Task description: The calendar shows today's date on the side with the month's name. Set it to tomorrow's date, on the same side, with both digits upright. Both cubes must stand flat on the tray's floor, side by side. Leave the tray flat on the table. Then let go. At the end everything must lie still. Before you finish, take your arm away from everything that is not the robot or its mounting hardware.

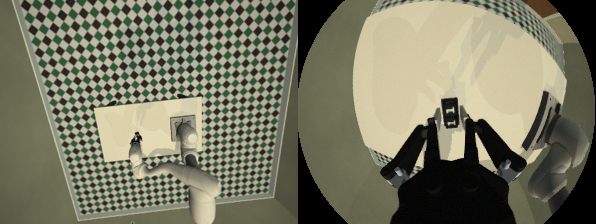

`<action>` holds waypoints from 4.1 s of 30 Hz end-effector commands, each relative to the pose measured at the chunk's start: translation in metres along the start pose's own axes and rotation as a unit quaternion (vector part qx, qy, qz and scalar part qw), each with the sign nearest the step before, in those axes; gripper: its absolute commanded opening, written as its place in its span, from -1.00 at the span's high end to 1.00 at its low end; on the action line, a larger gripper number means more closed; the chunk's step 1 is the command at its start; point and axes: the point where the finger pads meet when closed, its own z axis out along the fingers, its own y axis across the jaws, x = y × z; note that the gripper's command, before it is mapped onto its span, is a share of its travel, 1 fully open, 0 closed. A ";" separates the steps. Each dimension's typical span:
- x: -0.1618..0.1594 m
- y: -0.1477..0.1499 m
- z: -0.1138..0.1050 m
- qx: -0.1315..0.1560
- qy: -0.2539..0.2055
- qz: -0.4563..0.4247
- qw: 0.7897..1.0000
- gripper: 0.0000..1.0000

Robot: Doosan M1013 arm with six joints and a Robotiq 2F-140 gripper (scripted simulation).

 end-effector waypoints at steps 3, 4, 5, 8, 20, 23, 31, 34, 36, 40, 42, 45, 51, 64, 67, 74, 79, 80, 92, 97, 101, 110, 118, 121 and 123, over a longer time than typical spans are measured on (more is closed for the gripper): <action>0.000 0.000 0.001 0.000 0.000 0.000 1.000 0.42; 0.000 0.000 0.001 0.000 0.000 0.000 1.000 0.42; 0.000 0.000 0.001 0.000 0.000 0.000 1.000 0.42; 0.000 0.000 0.001 0.000 0.000 0.000 1.000 0.42; 0.000 0.000 0.001 0.000 0.000 0.000 1.000 0.42; 0.000 0.000 0.001 0.000 0.000 0.000 1.000 0.42; 0.000 0.000 0.001 0.000 0.000 0.000 1.000 0.42; 0.000 0.000 0.001 0.000 0.000 0.000 1.000 0.42; 0.000 0.000 0.001 0.000 0.000 0.000 1.000 0.42; 0.000 0.000 0.001 0.000 0.000 0.000 1.000 0.42; 0.000 0.000 0.001 0.000 0.000 0.000 1.000 0.42; 0.000 0.000 0.001 0.000 0.000 0.000 1.000 0.42; 0.000 0.000 0.004 0.000 0.000 0.000 1.000 0.42; 0.000 0.000 0.022 0.000 0.000 0.000 1.000 0.42; 0.000 0.000 0.027 0.000 0.000 0.000 1.000 0.42; 0.000 0.000 0.031 0.000 0.000 0.000 1.000 0.42; 0.000 0.000 0.031 0.000 0.000 0.000 1.000 0.42; 0.000 0.000 0.031 0.000 0.000 0.000 1.000 0.42; 0.000 0.000 0.031 0.000 0.000 0.000 1.000 0.42; 0.000 0.000 0.031 0.000 0.000 0.000 1.000 0.42; 0.000 0.000 0.031 0.000 0.000 0.000 1.000 0.42; 0.000 0.000 0.031 0.000 0.000 0.000 1.000 0.42; 0.000 0.000 0.031 0.000 0.000 0.000 1.000 0.66; 0.000 0.000 0.031 0.000 0.000 0.000 1.000 0.66; 0.000 0.000 0.031 0.000 0.000 0.000 1.000 0.66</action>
